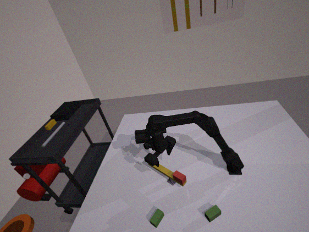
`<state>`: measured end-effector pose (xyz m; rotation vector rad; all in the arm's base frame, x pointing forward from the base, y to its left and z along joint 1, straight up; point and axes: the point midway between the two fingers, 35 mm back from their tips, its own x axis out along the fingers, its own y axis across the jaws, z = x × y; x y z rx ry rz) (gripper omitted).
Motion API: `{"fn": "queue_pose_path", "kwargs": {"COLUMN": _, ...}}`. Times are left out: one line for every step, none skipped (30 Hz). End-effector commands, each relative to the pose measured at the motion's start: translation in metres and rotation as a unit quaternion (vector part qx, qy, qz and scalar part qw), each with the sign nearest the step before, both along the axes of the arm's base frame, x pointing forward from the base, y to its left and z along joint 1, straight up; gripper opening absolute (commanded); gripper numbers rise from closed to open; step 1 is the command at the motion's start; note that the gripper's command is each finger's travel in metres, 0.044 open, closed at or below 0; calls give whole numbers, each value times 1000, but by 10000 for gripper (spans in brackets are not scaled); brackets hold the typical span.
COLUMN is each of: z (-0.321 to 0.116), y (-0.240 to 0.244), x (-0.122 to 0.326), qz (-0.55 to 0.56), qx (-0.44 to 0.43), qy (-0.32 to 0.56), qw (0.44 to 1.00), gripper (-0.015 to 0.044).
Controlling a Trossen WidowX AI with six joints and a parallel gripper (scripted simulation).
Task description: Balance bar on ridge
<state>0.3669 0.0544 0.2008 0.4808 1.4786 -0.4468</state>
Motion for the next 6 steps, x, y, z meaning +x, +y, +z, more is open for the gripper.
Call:
{"fn": "queue_pose_path", "kwargs": {"z": 1, "y": 0, "x": 0, "qz": 0, "qx": 0, "qy": 0, "qw": 1000, "gripper": 440}}
{"fn": "queue_pose_path", "kwargs": {"z": 1, "y": 0, "x": 0, "qz": 0, "qx": 0, "qy": 0, "qw": 1000, "gripper": 440}}
{"fn": "queue_pose_path", "kwargs": {"z": 1, "y": 0, "x": 0, "qz": 0, "qx": 0, "qy": 0, "qw": 1000, "gripper": 440}}
{"fn": "queue_pose_path", "kwargs": {"z": 1, "y": 0, "x": 0, "qz": 0, "qx": 0, "qy": 0, "qw": 1000, "gripper": 440}}
{"fn": "queue_pose_path", "kwargs": {"z": 1, "y": 0, "x": 0, "qz": 0, "qx": 0, "qy": 0, "qw": 1000, "gripper": 440}}
{"fn": "queue_pose_path", "kwargs": {"z": 1, "y": 0, "x": 0, "qz": 0, "qx": 0, "qy": 0, "qw": 1000, "gripper": 440}}
